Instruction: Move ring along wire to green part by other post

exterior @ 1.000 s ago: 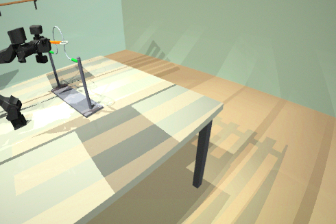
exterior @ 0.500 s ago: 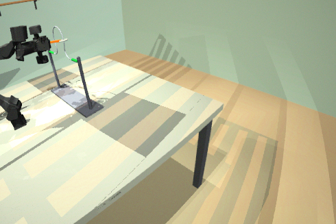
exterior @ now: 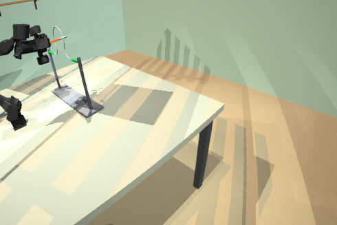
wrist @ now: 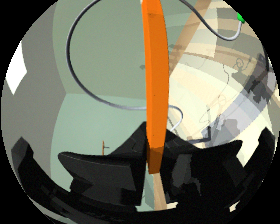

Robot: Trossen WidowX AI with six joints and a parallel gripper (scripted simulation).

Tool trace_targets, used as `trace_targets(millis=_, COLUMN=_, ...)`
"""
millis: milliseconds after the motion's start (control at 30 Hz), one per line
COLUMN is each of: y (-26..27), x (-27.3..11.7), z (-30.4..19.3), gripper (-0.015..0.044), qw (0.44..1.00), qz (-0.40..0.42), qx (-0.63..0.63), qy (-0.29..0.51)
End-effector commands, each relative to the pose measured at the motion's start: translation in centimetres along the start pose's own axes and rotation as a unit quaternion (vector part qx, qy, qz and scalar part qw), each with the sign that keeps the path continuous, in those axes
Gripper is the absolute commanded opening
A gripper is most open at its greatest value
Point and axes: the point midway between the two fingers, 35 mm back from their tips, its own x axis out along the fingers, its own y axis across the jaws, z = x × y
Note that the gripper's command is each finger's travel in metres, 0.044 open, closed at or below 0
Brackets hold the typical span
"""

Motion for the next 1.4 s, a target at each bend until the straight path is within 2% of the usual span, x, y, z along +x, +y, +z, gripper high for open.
trace_targets(millis=0, y=0.0, x=0.0, z=0.1, gripper=-0.015, qw=1.0, qz=-0.015, qx=-0.028, qy=-0.003)
trace_targets(millis=767, y=-1.2, x=0.0, z=0.3, gripper=-0.015, qw=0.982, qz=-0.103, qx=-0.161, qy=-0.014)
trace_targets(millis=1367, y=-2.1, x=-0.2, z=0.7, gripper=-0.015, qw=0.946, qz=-0.177, qx=-0.272, qy=-0.026)
